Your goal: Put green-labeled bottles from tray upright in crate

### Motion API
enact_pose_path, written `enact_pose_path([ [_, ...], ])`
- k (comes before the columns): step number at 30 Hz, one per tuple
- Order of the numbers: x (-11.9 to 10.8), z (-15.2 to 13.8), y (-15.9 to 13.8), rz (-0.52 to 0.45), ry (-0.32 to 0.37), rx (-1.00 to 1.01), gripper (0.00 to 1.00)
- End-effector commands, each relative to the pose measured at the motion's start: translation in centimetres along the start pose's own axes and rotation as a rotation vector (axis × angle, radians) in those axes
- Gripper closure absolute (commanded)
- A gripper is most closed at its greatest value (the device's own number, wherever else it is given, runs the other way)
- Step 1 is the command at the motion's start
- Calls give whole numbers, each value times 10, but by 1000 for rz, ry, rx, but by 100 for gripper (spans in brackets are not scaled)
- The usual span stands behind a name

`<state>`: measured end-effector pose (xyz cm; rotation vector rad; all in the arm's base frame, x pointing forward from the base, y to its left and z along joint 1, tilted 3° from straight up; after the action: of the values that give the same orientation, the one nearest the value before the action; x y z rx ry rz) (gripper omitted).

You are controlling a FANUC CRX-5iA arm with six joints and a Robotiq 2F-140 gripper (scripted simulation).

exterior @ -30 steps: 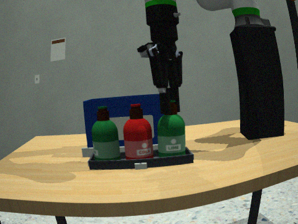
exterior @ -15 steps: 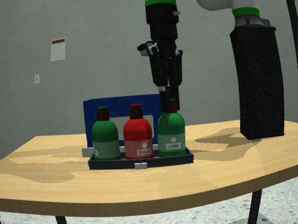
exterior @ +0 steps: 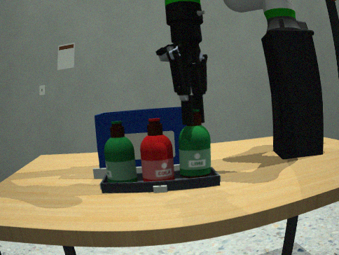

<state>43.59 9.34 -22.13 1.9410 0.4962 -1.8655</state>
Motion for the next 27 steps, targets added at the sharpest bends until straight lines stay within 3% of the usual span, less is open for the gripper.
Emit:
enact_pose_path([
  [1, -2, -1, 0, 0, 1, 0, 90],
  [27, -19, -1, 0, 0, 1, 0, 90],
])
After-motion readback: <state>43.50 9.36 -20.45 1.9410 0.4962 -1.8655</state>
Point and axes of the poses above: the point where the finger pads meet when closed, its own x axis out along the fingers, its own z axis across the jaws, y = z × x, the point moved 1 cm from there along -x, back along the fingers, and after that the axes turned 1 degree about x, right-handed, at the moved point
